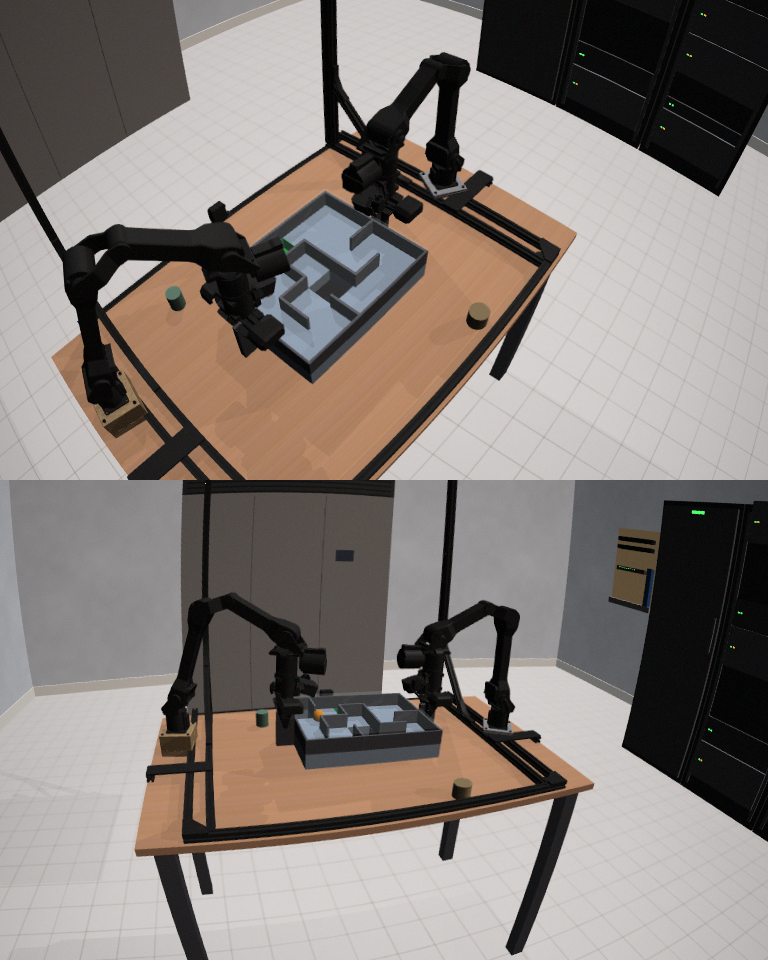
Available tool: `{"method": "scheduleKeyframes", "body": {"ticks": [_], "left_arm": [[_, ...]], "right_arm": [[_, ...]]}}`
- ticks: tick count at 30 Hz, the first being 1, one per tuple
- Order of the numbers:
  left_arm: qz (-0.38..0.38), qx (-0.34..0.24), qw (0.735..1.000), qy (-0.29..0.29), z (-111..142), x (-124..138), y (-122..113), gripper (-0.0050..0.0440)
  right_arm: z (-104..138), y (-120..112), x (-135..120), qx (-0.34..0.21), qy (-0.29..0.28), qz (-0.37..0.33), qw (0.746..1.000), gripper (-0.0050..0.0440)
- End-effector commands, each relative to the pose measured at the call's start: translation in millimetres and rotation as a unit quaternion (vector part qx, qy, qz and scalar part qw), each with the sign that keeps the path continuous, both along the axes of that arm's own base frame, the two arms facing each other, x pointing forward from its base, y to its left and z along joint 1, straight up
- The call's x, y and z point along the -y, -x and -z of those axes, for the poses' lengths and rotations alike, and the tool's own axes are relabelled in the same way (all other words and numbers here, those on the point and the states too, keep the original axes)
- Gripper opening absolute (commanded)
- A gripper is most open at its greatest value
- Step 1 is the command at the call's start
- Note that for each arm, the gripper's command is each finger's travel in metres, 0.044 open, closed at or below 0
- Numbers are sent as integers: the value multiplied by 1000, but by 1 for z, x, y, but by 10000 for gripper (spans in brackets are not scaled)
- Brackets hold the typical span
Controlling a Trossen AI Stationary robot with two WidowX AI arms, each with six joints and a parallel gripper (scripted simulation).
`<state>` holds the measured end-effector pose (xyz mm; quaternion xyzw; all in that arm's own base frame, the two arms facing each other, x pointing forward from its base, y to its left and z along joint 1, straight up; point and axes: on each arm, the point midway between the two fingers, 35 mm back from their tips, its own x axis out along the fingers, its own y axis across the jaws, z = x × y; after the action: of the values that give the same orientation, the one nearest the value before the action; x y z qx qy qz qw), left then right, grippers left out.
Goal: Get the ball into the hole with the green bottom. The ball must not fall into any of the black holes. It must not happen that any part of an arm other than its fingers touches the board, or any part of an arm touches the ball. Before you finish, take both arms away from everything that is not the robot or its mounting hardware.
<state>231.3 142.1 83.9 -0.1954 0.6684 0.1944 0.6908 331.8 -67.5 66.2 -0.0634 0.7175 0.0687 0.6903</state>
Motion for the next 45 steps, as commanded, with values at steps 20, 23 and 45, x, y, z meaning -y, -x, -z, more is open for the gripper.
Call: {"method": "scheduleKeyframes", "body": {"ticks": [20, 23, 45], "left_arm": [[1, -40, 999, 12, -18, 0, -1, 20], [1, -39, 999, 11, -18, 0, -1, 20], [1, 7, 1000, -10, 3, 2, 3, 20]], "right_arm": [[16, 1, -1, 45, 3, 1, 999, 20], [16, 1, -1, 44, 3, 1, 999, 20], [-5, -3, -1, -6, 6, 1, 1000, 20]]}}
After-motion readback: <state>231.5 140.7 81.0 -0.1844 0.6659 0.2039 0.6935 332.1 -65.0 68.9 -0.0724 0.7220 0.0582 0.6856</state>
